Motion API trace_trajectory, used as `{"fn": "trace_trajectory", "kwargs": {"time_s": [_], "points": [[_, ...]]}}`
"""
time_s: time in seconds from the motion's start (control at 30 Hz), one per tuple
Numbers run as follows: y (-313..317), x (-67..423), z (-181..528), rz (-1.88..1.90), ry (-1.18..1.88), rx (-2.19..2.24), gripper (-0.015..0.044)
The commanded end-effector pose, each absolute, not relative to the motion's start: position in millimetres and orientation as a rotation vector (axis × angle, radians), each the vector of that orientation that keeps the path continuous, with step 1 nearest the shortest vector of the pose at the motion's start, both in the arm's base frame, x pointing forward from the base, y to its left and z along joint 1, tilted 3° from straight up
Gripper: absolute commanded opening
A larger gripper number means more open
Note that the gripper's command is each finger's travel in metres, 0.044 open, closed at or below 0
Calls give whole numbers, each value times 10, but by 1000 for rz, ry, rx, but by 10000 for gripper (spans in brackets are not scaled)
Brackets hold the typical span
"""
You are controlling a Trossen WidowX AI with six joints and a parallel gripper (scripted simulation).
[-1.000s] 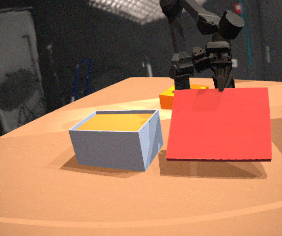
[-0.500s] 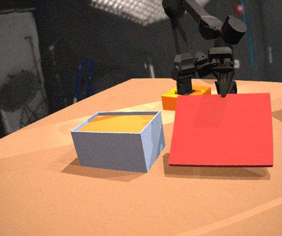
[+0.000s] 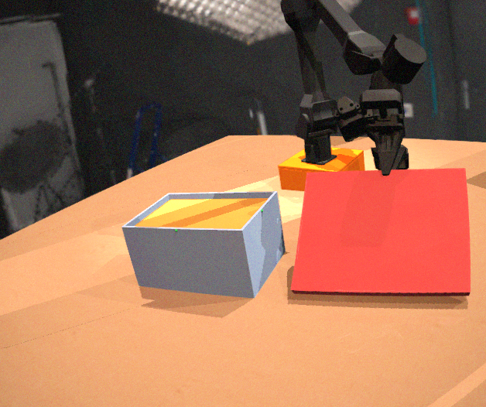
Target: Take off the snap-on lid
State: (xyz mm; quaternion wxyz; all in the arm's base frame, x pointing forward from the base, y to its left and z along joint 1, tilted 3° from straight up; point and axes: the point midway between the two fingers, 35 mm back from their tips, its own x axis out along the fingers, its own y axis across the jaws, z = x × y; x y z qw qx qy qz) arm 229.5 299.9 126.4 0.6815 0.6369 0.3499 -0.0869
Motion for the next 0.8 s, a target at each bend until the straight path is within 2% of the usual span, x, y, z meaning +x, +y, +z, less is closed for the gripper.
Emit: {"fn": "trace_trajectory", "kwargs": {"time_s": [0.0,0.77], "points": [[3003,2300,1234,-192,783,1429,0],[3016,2308,1049,-192,783,1429,0]]}}
